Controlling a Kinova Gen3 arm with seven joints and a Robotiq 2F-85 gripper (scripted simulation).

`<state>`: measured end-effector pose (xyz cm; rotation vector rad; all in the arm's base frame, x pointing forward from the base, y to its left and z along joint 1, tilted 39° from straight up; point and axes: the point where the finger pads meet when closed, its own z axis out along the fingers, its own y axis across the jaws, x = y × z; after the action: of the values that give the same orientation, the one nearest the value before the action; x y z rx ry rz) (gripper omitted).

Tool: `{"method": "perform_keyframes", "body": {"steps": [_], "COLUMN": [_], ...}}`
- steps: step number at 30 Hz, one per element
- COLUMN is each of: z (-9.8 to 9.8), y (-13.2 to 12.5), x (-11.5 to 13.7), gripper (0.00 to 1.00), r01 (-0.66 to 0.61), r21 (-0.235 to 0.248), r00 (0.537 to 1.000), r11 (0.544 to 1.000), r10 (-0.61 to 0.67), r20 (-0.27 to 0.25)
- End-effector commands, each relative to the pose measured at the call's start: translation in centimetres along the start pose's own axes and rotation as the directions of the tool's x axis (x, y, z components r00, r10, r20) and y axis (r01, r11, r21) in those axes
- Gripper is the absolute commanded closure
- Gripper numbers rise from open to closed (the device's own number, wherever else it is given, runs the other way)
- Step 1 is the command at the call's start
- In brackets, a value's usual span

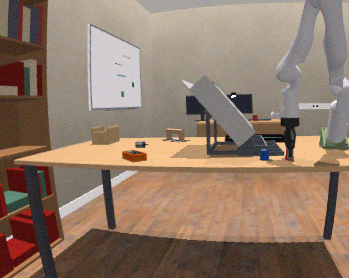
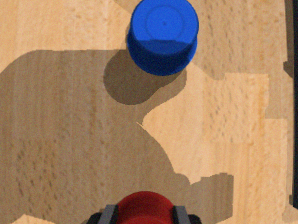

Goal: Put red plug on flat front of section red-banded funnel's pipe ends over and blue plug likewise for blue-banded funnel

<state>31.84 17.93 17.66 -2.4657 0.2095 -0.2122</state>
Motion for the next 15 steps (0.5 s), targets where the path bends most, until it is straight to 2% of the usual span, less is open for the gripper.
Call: {"method": "perform_keyframes", "body": {"steps": [1,10,11,13,15], "z": [0.0,0.0,-7.0,-7.3,-8.4], "y": [0.0,0.0,0.0,0.0,0.0], "x": [0.0,0.0,0.0,0.0,0.1], "gripper": [1.0,1.0,1.0,1.0,1.0], "r01": [0.0,0.0,0.0,0.0,0.0], "r21": [0.0,0.0,0.0,0.0,0.0], "r00": [1.0,1.0,1.0,1.0,1.0], "r11": [1.0,1.0,1.0,1.0,1.0], "r10": [0.0,0.0,0.0,0.0,0.0], "r20": [-0.001,-0.001,-0.001,-0.001,-0.001]}}
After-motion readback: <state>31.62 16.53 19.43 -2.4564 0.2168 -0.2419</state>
